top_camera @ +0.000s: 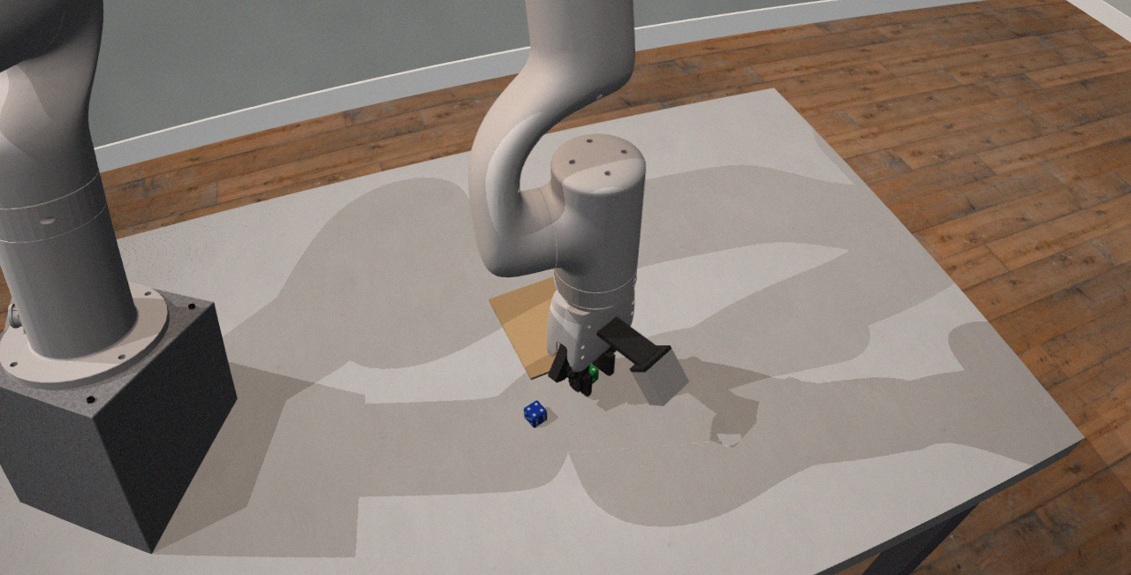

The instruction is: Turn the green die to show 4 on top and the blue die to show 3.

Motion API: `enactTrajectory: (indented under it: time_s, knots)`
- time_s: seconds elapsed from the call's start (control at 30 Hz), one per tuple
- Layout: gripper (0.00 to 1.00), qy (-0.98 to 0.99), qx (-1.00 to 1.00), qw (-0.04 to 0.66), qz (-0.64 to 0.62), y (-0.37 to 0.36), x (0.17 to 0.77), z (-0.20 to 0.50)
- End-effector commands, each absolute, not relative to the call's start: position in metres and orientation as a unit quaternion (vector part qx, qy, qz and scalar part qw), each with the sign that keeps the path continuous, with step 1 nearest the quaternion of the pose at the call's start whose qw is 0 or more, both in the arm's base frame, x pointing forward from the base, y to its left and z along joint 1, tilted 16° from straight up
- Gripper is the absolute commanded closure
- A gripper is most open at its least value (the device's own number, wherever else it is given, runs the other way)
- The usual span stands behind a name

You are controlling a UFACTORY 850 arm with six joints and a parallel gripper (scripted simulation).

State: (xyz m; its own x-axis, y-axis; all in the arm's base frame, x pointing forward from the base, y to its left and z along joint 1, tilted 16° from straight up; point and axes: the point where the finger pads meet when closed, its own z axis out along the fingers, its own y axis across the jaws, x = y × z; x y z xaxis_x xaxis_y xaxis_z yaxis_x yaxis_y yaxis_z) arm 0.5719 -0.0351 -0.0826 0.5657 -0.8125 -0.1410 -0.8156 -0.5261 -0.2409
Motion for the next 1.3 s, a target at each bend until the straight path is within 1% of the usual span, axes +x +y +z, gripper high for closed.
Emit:
enactTrajectory:
  time_s: [0.0, 1.27]
  knots:
    - [0.64, 0.466, -0.873, 0.141, 0.004, -0.0345, 0.5734, -0.0858]
    - [0.64, 0.466, -0.873, 0.141, 0.004, -0.0341, 0.5735, -0.0871]
